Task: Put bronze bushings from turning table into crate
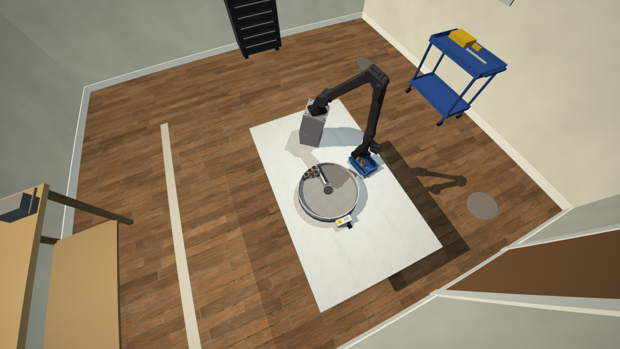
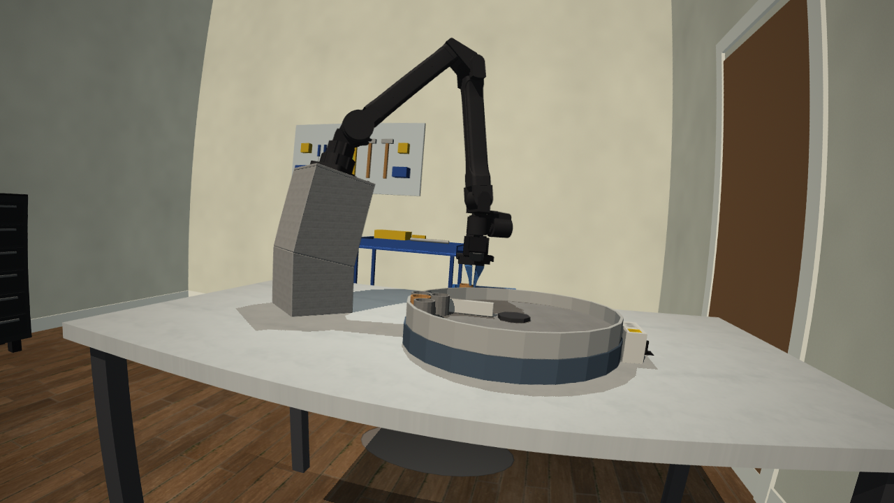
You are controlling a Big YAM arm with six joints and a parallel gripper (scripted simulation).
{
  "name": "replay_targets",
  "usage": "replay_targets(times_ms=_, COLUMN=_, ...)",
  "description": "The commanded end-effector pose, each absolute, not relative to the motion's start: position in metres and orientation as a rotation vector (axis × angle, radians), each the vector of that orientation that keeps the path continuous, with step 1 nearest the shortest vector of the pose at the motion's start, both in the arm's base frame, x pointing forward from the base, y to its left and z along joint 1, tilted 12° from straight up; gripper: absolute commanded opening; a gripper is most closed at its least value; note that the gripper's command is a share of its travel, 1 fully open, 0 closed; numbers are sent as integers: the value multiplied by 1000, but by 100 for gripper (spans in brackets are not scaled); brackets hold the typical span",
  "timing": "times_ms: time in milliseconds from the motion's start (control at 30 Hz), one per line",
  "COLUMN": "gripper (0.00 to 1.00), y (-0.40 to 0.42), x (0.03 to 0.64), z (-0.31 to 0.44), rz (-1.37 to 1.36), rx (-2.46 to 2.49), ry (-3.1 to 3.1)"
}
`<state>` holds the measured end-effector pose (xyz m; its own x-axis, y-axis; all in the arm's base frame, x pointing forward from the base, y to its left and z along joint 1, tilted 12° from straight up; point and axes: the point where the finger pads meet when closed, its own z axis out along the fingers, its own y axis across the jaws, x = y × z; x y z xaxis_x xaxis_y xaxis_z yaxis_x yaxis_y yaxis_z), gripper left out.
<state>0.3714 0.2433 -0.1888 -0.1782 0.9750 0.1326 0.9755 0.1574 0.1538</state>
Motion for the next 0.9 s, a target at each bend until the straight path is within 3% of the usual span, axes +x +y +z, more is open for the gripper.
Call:
replay_targets(times_ms=0, gripper=0, y=252, x=381, z=-192, rz=-356, rx=-2018, ry=-2393)
replay_targets(times_ms=867, gripper=0, y=253, x=382, z=-198, rz=-358, rx=-2018, ry=-2394)
